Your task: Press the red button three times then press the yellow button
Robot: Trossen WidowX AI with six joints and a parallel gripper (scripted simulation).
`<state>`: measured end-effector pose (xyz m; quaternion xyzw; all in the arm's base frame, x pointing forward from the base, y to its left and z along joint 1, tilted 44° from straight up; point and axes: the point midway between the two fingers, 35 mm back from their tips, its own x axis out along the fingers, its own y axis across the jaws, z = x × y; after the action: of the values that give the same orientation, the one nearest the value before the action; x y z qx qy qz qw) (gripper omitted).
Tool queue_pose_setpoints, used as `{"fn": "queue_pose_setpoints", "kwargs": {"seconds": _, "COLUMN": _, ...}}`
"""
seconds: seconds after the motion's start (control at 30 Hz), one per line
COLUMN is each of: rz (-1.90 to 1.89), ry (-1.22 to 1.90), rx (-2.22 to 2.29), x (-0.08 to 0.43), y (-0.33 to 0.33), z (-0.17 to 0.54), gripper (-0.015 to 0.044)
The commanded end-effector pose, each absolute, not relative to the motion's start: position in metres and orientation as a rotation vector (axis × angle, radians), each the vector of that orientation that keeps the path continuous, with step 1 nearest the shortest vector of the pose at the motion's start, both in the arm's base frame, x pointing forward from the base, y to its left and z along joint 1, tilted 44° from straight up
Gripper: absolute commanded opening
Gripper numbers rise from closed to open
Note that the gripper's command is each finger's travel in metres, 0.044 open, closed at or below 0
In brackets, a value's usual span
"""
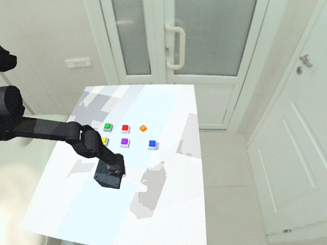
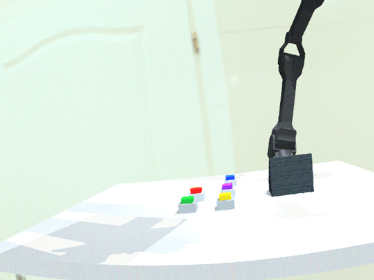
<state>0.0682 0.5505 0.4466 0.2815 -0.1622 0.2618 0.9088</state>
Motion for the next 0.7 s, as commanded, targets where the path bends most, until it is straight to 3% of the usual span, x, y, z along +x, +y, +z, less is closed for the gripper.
{"fn": "queue_pose_setpoints", "kwargs": {"seconds": 0.0, "rz": 0.539, "ry": -0.334, "rx": 0.576, "x": 0.070, "y": 0.551, "z": 0.446, "gripper": 0.0400}}
{"fn": "queue_pose_setpoints", "kwargs": {"seconds": 0.37, "rz": 0.427, "ry": -0.182, "rx": 0.202, "x": 0.231, "y": 0.557, "z": 0.367, "gripper": 0.0400}}
{"fn": "queue_pose_setpoints", "kwargs": {"seconds": 0.67, "rz": 0.254, "ry": 0.112, "rx": -0.116, "x": 0.361, "y": 0.483, "z": 0.264, "gripper": 0.0400}}
